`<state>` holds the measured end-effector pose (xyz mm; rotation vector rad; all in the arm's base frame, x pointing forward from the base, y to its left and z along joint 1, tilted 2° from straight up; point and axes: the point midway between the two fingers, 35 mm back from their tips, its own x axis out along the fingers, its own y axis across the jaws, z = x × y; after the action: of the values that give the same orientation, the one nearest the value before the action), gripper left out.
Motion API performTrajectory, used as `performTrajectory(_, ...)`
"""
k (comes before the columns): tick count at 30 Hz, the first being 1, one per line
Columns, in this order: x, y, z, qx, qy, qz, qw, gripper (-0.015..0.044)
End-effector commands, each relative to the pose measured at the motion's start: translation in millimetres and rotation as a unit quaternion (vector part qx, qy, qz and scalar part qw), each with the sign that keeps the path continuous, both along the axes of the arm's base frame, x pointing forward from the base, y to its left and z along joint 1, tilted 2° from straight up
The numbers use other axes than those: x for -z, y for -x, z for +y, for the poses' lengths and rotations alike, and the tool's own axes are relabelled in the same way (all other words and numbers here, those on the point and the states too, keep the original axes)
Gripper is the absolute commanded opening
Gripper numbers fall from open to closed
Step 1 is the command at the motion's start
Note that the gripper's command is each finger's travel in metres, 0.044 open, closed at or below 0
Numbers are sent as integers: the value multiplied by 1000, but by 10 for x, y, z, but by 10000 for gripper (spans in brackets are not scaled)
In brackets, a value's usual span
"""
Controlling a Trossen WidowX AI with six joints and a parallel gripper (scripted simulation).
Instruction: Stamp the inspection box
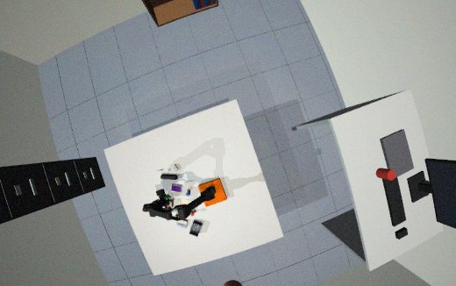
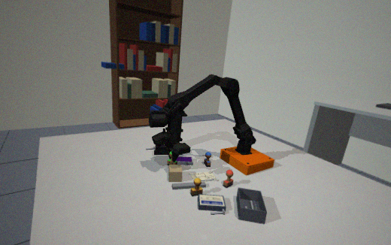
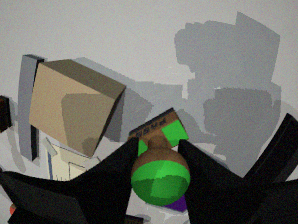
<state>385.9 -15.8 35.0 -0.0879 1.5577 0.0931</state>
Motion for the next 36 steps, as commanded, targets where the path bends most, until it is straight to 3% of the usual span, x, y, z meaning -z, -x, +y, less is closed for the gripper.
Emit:
performTrajectory(1,-21,0,-2,0,2,0,1000,0)
performTrajectory(36,-193,0,-2,0,3,0,1000,0)
